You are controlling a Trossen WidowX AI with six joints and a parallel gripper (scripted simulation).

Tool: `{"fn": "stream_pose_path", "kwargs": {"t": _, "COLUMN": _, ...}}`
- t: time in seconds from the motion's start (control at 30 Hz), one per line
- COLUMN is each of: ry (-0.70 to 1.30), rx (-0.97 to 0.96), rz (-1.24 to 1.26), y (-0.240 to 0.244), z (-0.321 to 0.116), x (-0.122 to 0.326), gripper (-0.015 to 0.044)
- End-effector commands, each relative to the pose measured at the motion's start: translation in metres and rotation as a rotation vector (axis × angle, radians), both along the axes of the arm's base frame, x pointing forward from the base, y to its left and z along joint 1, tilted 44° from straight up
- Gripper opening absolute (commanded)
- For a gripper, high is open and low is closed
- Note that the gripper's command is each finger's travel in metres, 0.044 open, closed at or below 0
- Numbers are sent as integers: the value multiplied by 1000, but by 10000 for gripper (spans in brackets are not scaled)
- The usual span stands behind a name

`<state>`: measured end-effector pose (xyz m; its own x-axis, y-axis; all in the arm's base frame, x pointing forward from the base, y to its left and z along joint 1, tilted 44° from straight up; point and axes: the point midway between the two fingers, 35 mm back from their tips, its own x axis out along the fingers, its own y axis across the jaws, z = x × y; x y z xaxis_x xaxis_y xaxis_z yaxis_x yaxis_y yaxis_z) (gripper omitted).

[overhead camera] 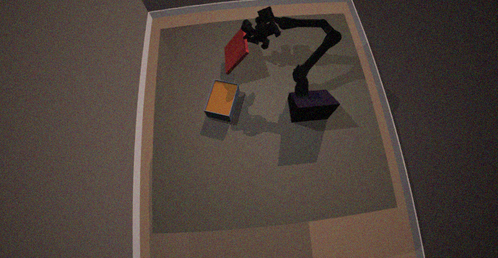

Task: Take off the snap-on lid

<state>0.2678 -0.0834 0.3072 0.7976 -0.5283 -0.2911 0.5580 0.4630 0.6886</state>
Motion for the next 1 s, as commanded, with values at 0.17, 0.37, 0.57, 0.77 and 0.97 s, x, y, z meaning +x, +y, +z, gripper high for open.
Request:
{"fn": "stream_pose_path", "kwargs": {"t": 0.17, "ry": -20, "rx": -1, "rz": 11, "y": -4, "z": -1, "x": 0, "gripper": 0}}
{"fn": "stream_pose_path", "kwargs": {"t": 0.37, "ry": -20, "rx": -1, "rz": 11, "y": -7, "z": -5, "x": 0, "gripper": 0}}
{"fn": "stream_pose_path", "kwargs": {"t": 0.57, "ry": -20, "rx": -2, "rz": 11, "y": -11, "z": -8, "x": 1, "gripper": 0}}
{"fn": "stream_pose_path", "kwargs": {"t": 0.77, "ry": -21, "rx": -2, "rz": 11, "y": -14, "z": -11, "x": 1, "gripper": 0}}
{"fn": "stream_pose_path", "kwargs": {"t": 0.97, "ry": -21, "rx": -2, "rz": 11, "y": -17, "z": -15, "x": 2, "gripper": 0}}
